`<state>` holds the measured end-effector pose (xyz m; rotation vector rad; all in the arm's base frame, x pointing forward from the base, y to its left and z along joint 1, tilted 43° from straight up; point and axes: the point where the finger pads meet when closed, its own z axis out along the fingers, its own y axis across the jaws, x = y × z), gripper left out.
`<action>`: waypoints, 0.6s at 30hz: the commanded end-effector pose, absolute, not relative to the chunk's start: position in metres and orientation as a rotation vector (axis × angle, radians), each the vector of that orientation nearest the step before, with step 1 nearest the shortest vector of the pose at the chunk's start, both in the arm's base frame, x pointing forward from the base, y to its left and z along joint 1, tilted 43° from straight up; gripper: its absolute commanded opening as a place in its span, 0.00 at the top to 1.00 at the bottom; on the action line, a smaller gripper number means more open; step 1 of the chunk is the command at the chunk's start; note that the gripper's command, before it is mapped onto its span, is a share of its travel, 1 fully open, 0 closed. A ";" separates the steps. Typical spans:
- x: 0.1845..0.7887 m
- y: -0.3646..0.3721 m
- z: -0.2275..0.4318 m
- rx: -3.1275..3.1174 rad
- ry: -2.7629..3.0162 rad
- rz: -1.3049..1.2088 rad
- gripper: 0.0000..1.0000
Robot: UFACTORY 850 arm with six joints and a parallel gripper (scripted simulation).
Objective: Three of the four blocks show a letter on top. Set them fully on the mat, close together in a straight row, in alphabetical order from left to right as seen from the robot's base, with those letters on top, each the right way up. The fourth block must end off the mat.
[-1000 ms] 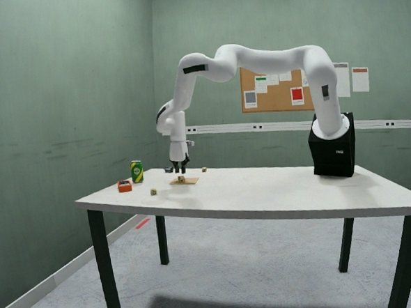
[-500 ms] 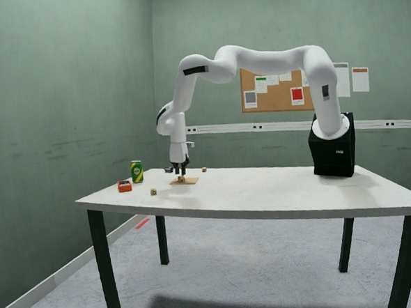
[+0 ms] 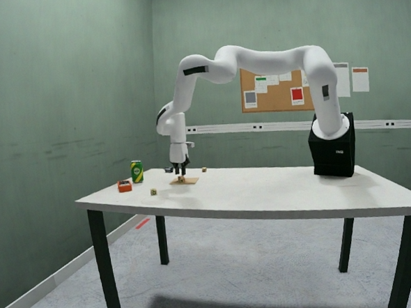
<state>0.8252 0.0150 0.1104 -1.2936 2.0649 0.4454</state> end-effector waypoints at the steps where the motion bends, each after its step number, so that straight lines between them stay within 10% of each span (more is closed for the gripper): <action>1: 0.826 0.015 0.111 -1.293 2.064 0.443 0.57; 18: 0.835 0.029 0.093 -1.293 2.064 0.443 0.57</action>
